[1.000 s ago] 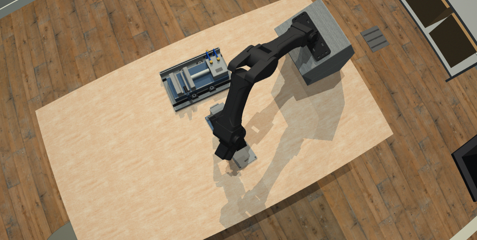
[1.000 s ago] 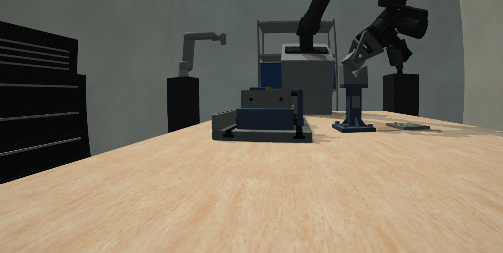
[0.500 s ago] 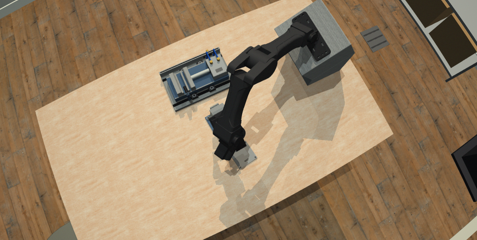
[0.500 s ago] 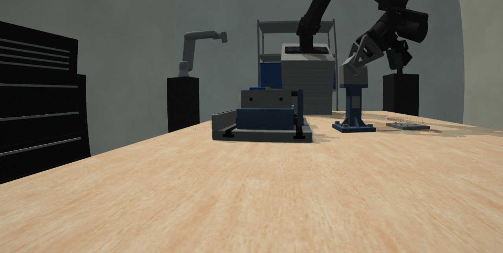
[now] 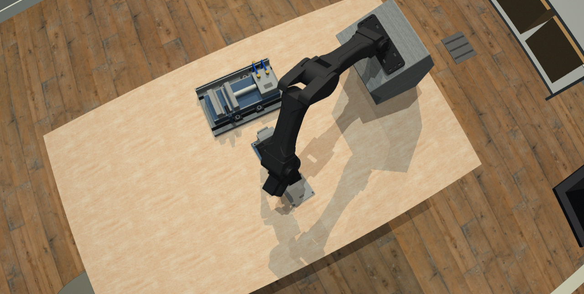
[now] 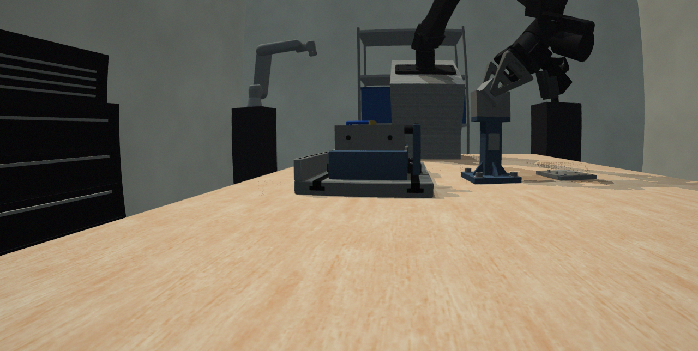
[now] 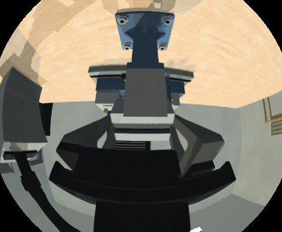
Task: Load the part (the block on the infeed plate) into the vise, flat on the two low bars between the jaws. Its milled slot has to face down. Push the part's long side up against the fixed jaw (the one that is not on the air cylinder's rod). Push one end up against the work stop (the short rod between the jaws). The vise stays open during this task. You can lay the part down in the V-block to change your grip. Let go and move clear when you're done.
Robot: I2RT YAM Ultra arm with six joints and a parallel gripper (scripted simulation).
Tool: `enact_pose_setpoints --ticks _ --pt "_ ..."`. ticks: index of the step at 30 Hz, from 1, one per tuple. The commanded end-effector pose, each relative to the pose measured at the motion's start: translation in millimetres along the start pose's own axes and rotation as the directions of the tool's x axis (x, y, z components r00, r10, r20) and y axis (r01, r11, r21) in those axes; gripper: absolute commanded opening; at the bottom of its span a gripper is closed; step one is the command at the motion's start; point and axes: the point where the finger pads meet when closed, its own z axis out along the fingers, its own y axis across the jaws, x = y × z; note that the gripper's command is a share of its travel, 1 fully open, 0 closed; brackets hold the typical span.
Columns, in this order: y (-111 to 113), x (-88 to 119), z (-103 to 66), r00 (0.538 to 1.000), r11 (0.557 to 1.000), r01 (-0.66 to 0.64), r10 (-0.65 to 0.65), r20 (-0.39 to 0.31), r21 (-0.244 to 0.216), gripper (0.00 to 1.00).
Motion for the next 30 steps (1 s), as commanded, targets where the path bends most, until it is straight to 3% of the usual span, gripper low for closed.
enact_pose_setpoints --ticks 1,30 --pt "-13.1 4.7 -7.6 1.0 0.999 -0.028 0.028 0.002 0.034 0.0" --pt "-14.4 4.9 -7.2 0.999 0.999 -0.036 0.036 0.004 0.036 0.0"
